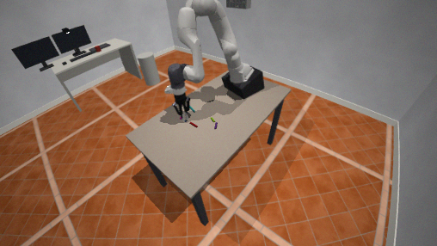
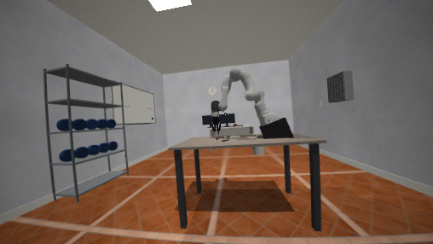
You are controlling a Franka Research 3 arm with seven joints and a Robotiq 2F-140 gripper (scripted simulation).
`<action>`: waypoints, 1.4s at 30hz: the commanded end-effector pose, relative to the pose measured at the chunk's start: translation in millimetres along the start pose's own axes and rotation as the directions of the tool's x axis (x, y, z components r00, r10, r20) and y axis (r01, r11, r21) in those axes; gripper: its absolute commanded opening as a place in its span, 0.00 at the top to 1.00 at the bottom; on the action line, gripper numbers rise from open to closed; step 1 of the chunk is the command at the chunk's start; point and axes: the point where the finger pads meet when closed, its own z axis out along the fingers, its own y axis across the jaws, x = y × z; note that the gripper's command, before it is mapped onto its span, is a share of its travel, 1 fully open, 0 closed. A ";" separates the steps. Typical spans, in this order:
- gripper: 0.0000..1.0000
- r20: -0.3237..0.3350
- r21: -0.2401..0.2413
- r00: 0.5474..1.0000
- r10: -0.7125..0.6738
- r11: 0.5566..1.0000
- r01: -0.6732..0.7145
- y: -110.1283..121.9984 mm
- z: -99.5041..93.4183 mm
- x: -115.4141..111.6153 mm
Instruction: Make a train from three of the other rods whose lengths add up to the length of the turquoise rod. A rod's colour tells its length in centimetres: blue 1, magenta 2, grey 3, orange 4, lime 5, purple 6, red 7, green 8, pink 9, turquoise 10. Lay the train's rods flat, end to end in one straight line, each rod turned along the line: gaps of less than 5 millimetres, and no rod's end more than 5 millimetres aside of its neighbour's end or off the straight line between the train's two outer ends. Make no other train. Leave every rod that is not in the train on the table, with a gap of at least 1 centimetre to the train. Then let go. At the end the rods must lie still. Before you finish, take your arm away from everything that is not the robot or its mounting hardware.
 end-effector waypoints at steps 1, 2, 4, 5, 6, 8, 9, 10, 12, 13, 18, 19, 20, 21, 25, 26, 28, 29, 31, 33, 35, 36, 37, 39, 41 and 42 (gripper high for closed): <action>0.85 0.001 0.003 1.000 0.001 1.000 -0.001 -0.4 -0.5 -0.2; 0.85 0.001 0.003 1.000 0.001 1.000 -0.001 -0.4 -0.5 -0.2; 0.85 0.001 0.003 1.000 0.001 1.000 -0.001 -0.4 -0.5 -0.2; 0.85 0.001 0.003 1.000 0.001 1.000 -0.001 -0.4 -0.5 -0.2; 0.85 0.001 0.003 1.000 0.001 1.000 -0.001 -0.4 -0.5 -0.2; 0.85 0.001 0.003 1.000 0.001 1.000 -0.001 -0.4 -0.5 -0.2; 0.85 0.001 0.003 1.000 0.001 1.000 -0.001 -0.4 -0.5 -0.2; 0.85 0.001 0.003 1.000 0.001 1.000 -0.001 -0.4 -0.5 -0.2; 0.85 0.001 0.003 1.000 0.001 1.000 -0.001 -0.4 -0.5 -0.2; 0.85 0.001 0.003 1.000 0.001 1.000 -0.001 -0.4 -0.5 -0.2; 0.85 0.001 0.003 1.000 0.001 1.000 -0.001 -0.4 -0.5 -0.2; 0.85 0.001 0.003 1.000 0.001 1.000 -0.001 -0.4 -0.5 -0.2; 0.85 0.001 0.003 1.000 0.001 1.000 -0.001 -0.4 -0.5 -0.2; 0.85 0.001 0.003 1.000 0.001 1.000 -0.001 -0.4 -0.5 -0.2; 0.85 0.001 0.003 1.000 0.001 1.000 -0.001 -0.4 -0.5 -0.2; 0.85 0.001 0.003 1.000 0.001 1.000 -0.001 -0.4 -0.5 -0.2; 0.85 0.001 0.003 1.000 0.001 1.000 -0.001 -0.4 -0.5 -0.2; 0.85 0.001 0.003 1.000 0.001 1.000 -0.001 -0.4 -0.5 -0.2; 0.85 0.001 0.003 1.000 0.001 1.000 -0.001 -0.4 -0.4 -0.2; 0.85 0.001 0.003 1.000 0.001 1.000 -0.001 -0.4 0.1 -0.2; 0.85 0.001 0.003 1.000 0.001 1.000 -0.001 -0.4 0.9 -0.2; 0.85 0.001 0.003 1.000 0.001 1.000 -0.001 -0.4 1.5 -0.2; 0.85 0.001 0.003 1.000 0.001 1.000 -0.001 -0.4 2.2 -0.2; 0.85 0.001 0.003 1.000 0.001 1.000 -0.001 -0.4 3.0 -0.2; 0.85 0.001 0.003 1.000 0.001 1.000 -0.001 -0.4 3.9 -0.2; 0.85 0.001 0.003 1.000 0.001 1.000 -0.001 -0.4 4.8 -0.2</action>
